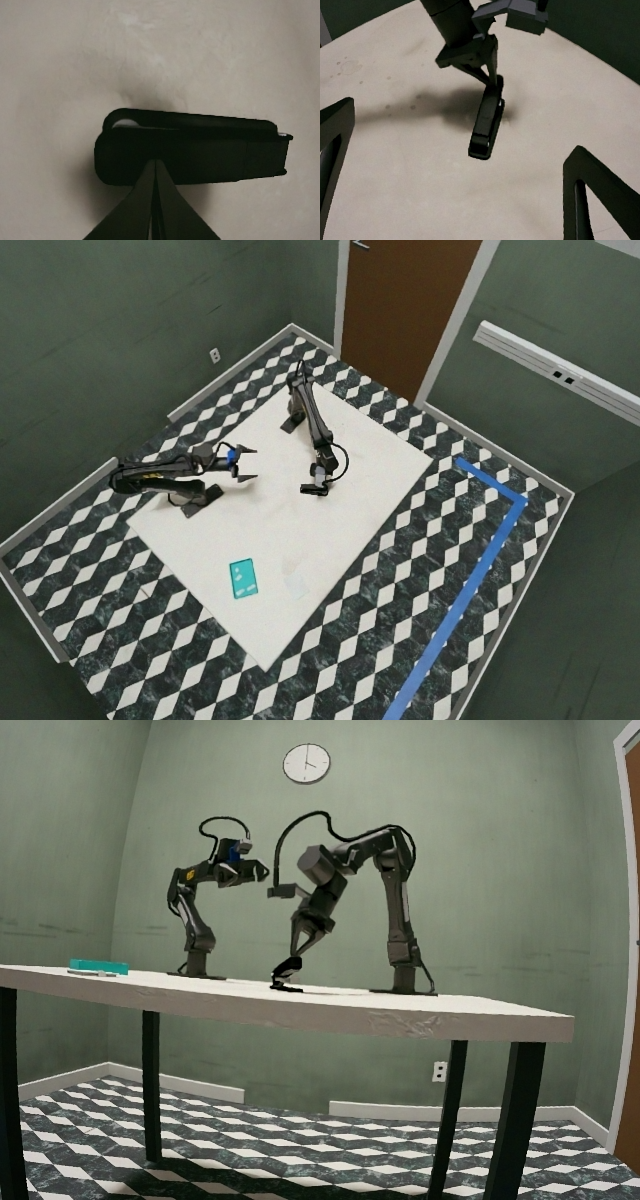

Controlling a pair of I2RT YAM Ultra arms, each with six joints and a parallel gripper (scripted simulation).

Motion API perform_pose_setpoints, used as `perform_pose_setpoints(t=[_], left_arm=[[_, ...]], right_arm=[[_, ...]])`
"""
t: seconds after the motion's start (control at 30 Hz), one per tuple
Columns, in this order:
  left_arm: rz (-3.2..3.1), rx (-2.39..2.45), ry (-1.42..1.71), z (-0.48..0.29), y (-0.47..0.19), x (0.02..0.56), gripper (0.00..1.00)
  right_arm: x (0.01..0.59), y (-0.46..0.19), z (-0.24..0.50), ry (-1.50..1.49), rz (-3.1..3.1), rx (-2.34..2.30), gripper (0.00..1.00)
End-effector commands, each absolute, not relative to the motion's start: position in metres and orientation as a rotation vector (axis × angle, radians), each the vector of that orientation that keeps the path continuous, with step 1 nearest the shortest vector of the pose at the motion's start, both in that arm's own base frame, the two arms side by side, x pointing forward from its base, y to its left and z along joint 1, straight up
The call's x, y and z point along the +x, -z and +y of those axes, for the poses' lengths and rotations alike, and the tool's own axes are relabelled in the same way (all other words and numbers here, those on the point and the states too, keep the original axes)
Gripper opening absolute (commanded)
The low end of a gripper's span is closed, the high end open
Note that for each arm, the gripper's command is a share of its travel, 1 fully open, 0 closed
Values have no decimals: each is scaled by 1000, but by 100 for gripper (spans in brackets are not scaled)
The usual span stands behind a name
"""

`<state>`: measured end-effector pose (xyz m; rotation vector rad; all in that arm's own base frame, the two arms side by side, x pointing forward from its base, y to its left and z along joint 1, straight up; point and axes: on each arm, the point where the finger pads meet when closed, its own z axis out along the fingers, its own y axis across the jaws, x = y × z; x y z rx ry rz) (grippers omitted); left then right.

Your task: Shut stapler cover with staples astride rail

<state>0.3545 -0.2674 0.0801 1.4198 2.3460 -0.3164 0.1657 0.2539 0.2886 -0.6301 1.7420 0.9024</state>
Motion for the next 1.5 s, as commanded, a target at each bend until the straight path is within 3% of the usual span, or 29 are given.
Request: perform_pose_setpoints(t=[0.0, 1.47], left_arm=[[2345, 1417, 317, -270, -76, 355, 0], [2390, 1434, 308, -272, -97, 356, 0]], right_arm=[[167, -292, 254, -906, 1729, -624, 100], [167, -292, 254, -906, 1729, -624, 100]])
